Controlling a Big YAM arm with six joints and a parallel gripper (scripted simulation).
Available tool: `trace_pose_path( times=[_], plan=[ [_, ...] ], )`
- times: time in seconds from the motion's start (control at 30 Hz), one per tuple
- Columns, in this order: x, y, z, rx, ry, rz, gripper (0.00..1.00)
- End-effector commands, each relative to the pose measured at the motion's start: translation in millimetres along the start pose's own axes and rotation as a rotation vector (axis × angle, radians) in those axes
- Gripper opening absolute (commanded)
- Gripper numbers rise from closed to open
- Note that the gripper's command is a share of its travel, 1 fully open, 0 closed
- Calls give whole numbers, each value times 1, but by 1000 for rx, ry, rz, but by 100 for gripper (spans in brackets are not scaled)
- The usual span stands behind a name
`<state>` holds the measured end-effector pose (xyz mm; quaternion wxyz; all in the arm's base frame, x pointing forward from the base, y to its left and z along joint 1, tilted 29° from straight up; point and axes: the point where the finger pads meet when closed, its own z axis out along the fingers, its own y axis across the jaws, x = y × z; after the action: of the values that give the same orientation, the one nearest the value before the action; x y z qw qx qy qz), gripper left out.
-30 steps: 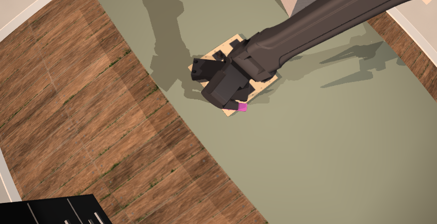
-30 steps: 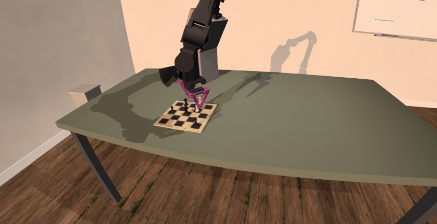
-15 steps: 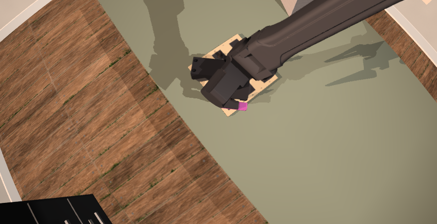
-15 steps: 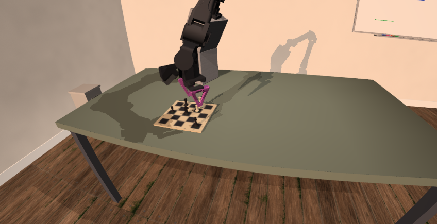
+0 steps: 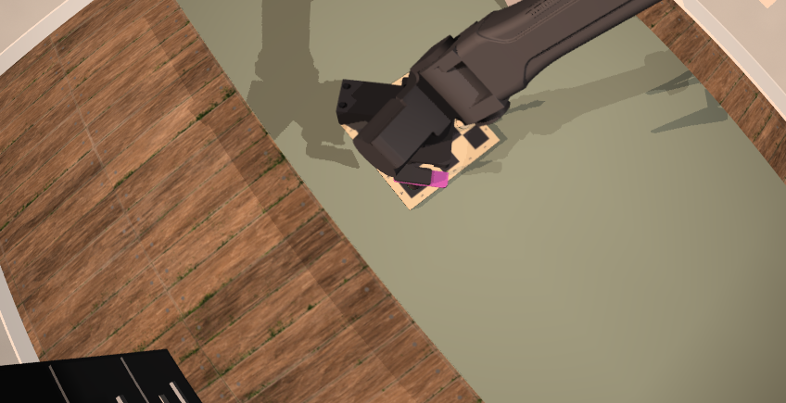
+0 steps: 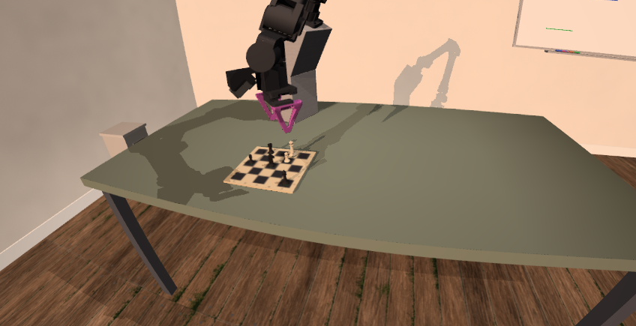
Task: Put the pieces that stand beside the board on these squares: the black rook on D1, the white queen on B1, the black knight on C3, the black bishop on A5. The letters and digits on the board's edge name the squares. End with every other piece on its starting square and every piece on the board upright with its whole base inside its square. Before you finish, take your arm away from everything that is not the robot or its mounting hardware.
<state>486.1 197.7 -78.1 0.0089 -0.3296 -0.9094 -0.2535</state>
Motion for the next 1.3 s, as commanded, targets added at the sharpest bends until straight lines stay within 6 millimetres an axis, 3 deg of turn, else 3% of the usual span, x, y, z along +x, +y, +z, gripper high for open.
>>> trace_pose_path(
  times=[0.0,0.1,0.13,0.27,0.4,1.27],
  plan=[
    [-7,3,-24,-13,-15,-10,100],
    [4,8,-25,-9,-4,-30,100],
    [4,-4,-14,14,11,-17,100],
    [2,-9,-13,22,11,-8,100],
    [-2,5,-22,-6,-8,-20,100],
    [-2,5,-22,-6,-8,-19,100]
  ],
)
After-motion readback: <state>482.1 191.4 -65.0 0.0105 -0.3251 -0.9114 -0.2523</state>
